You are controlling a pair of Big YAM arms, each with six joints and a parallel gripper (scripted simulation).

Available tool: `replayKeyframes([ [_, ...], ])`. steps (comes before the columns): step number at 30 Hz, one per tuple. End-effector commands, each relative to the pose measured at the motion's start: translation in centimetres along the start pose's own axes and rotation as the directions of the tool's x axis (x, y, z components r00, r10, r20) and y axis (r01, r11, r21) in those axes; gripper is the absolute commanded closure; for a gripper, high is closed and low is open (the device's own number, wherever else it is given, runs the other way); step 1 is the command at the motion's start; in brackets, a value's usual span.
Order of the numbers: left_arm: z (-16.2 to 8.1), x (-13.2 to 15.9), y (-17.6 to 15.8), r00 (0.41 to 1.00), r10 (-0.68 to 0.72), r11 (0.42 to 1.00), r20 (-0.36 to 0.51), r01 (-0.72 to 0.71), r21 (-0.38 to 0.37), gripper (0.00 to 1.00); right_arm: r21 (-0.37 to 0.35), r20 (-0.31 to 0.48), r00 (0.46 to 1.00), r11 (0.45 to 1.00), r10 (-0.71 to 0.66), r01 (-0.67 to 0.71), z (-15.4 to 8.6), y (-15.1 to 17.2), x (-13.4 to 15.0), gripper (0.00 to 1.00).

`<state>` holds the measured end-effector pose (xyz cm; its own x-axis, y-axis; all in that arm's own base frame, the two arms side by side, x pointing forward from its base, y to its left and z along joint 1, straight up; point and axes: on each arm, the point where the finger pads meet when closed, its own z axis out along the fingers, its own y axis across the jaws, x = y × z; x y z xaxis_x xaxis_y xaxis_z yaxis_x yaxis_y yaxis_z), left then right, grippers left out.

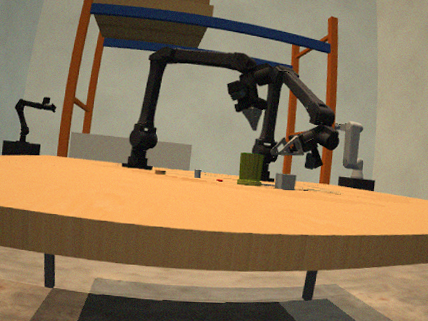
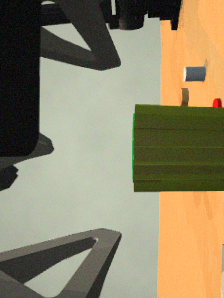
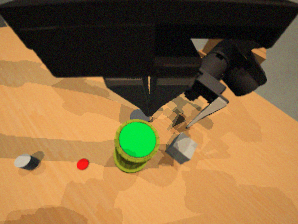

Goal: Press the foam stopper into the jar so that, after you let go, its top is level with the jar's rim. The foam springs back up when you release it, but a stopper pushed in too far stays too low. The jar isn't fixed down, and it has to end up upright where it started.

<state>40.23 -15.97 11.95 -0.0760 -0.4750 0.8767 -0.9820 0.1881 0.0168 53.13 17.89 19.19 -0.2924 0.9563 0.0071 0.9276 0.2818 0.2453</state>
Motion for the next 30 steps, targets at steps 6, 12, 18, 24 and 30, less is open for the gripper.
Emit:
replayKeyframes([
  [6,-3.0,0.2,-1.6,0.999,0.041,0.999,0.004,-0.041,0.015,0.02,0.0,-0.003,1.0,1.0,-0.018,0.018,0.9,0.4,0.4,1.0],
  [12,-3.1,2.4,-1.6,0.992,0.122,0.992,0.023,-0.123,0.025,0.02,-0.061,0.004,1.0,0.998,-0.016,0.016,-1.9,0.7,-0.8,1.0],
  [18,-3.2,0.7,-0.7,0.979,0.19,0.98,0.069,-0.193,0.044,0.02,-0.115,0.015,0.996,0.99,-0.083,0.084,-2.8,1.5,-1.5,1.0],
  [24,-4.5,0.7,-1.8,0.905,0.384,0.915,0.181,-0.4,0.058,0.02,-0.208,0.055,0.98,0.957,-0.193,0.2,-4.5,2.5,-2.8,1.0],
  [30,-4.9,0.5,-2.9,0.814,0.514,0.84,0.269,-0.541,0.032,0.02,-0.256,0.098,0.957,0.923,-0.272,0.288,-4.8,3.1,-3.8,1.0],
])
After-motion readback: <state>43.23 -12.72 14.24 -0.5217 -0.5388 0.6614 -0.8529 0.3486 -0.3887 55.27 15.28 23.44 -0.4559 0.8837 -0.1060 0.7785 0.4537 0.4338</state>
